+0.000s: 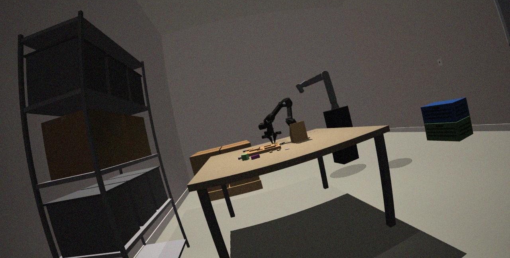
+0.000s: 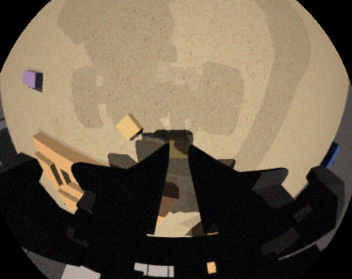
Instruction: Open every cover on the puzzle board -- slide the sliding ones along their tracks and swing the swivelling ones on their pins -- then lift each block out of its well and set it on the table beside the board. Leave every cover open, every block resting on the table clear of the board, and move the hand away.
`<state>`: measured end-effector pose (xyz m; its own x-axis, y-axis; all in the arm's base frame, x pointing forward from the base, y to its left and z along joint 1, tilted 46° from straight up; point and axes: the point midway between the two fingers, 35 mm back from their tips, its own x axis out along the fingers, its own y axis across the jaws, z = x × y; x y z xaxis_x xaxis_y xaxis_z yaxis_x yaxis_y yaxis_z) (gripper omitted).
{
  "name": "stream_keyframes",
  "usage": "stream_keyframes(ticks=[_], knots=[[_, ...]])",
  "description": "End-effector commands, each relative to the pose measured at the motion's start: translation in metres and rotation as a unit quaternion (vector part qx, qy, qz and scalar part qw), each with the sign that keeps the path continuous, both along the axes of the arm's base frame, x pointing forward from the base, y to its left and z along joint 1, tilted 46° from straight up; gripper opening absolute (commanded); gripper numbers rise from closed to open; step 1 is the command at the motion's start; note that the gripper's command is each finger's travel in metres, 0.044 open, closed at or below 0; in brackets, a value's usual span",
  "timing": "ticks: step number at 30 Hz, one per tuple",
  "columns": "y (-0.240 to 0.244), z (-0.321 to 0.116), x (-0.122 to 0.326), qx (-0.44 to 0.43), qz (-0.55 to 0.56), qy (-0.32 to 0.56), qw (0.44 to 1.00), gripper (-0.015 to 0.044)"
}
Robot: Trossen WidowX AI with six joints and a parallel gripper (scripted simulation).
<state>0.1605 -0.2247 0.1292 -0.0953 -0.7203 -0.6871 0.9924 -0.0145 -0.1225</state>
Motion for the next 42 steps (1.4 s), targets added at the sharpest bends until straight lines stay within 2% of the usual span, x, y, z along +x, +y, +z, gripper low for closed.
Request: stream_keyframes(ticks=[1, 5, 19, 42], knots=[[-0.004, -0.005, -0.002, 0.000, 0.002, 0.003, 1.000, 0.0080], [-0.007, -0.007, -0.004, -0.001, 0.002, 0.003, 1.000, 0.0080], [-0.004, -0.003, -0.002, -0.002, 0.000, 0.001, 1.000, 0.0440], [0.048, 0.045, 0.004, 0.002, 0.002, 0.003, 1.000, 0.0440]])
